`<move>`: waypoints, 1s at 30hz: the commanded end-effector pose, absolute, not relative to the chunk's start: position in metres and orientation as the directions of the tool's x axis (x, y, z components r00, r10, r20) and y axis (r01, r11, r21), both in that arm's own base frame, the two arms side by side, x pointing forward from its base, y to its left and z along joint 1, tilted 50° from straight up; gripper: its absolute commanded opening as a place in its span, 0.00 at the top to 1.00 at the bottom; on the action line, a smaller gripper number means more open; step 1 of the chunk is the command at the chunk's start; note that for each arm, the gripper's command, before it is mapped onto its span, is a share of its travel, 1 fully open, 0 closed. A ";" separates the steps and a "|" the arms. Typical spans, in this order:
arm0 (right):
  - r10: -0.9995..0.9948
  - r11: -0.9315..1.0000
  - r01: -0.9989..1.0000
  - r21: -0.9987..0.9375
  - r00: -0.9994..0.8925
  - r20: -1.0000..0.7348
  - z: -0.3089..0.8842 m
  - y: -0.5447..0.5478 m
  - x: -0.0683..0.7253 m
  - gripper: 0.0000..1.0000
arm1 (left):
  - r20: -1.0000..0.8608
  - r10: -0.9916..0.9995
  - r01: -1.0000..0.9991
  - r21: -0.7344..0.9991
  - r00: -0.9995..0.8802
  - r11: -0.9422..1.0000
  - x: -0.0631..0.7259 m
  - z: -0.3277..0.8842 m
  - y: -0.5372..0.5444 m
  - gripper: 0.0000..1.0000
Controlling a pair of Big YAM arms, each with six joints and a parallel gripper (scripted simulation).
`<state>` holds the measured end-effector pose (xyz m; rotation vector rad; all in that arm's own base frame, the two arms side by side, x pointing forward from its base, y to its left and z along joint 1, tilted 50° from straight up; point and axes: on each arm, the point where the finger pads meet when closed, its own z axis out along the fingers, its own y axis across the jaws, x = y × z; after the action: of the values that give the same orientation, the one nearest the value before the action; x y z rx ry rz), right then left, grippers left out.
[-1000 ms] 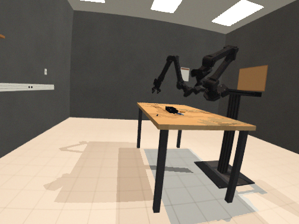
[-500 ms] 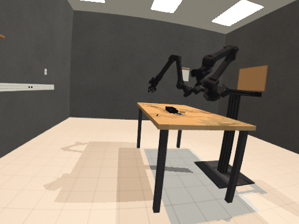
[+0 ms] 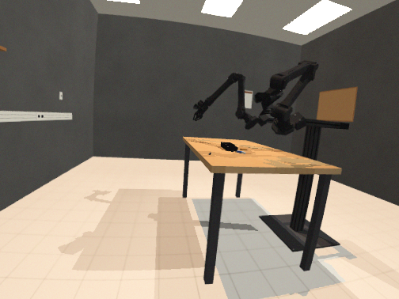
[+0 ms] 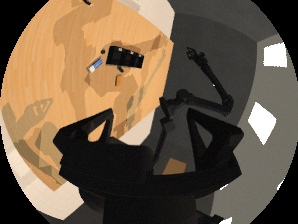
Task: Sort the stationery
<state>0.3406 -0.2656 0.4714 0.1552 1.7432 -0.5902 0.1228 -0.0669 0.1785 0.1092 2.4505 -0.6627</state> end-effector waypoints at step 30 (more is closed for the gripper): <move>-0.247 0.953 0.078 -0.294 -0.364 -0.898 0.435 -0.135 0.438 0.00 | -0.552 -0.097 0.198 -0.450 -0.828 0.871 0.121 0.177 -0.067 0.00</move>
<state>0.4227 -0.1447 0.4269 -0.1696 1.8909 -0.4199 0.1228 -0.0669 0.1785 0.1092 2.4505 -0.6627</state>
